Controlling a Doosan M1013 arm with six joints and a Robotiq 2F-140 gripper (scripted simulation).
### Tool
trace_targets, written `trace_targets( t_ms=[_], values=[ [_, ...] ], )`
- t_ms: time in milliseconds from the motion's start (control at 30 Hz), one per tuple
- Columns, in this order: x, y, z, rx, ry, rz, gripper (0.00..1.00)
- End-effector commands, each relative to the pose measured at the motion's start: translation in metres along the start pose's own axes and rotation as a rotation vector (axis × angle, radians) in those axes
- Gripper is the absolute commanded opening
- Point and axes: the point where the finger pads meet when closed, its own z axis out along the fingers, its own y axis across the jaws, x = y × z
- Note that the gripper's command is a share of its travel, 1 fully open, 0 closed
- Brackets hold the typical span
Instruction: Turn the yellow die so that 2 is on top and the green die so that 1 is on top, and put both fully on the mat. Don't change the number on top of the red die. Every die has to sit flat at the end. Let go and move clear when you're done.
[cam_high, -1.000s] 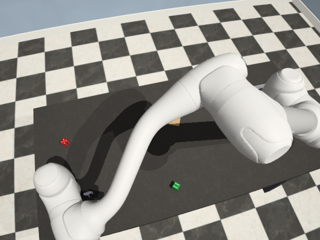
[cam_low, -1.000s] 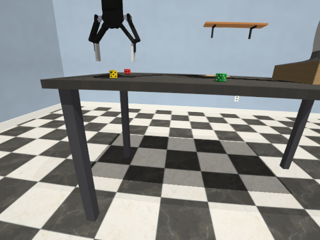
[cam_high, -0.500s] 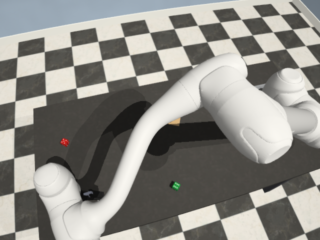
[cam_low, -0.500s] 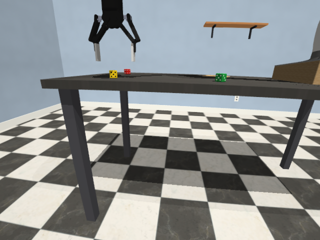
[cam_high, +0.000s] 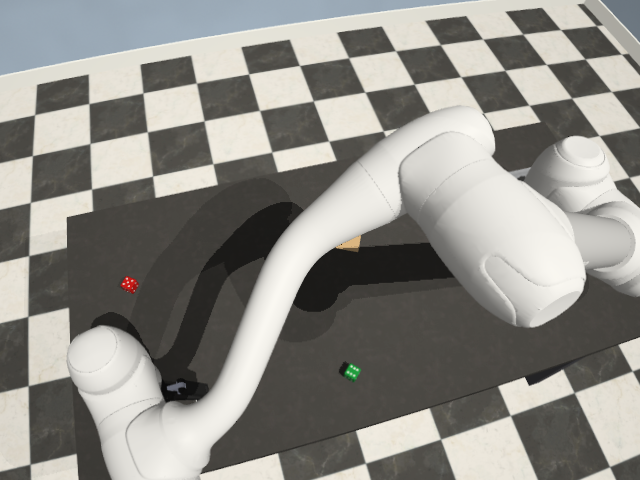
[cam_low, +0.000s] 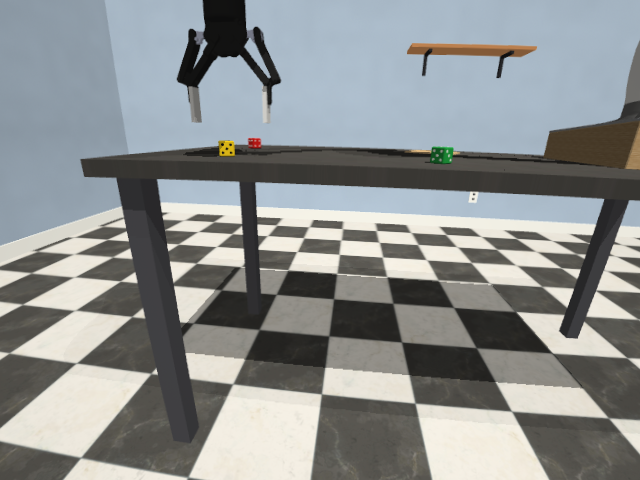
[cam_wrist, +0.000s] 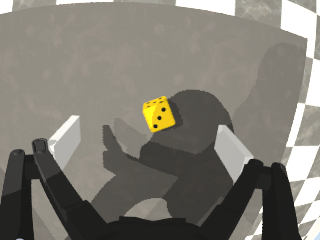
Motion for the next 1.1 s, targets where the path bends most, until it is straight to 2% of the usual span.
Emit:
trace_targets(
  t_ms=[0, 333, 767, 1067],
  values=[
    [0.000, 0.000, 0.000, 0.000, 0.000, 0.000, 1.00],
    [0.000, -0.008, 0.000, 0.000, 0.000, 0.000, 1.00],
    [0.001, -0.042, 0.000, 0.000, 0.000, 0.000, 1.00],
    [0.002, -0.096, 0.000, 0.000, 0.000, 0.000, 1.00]
  ],
)
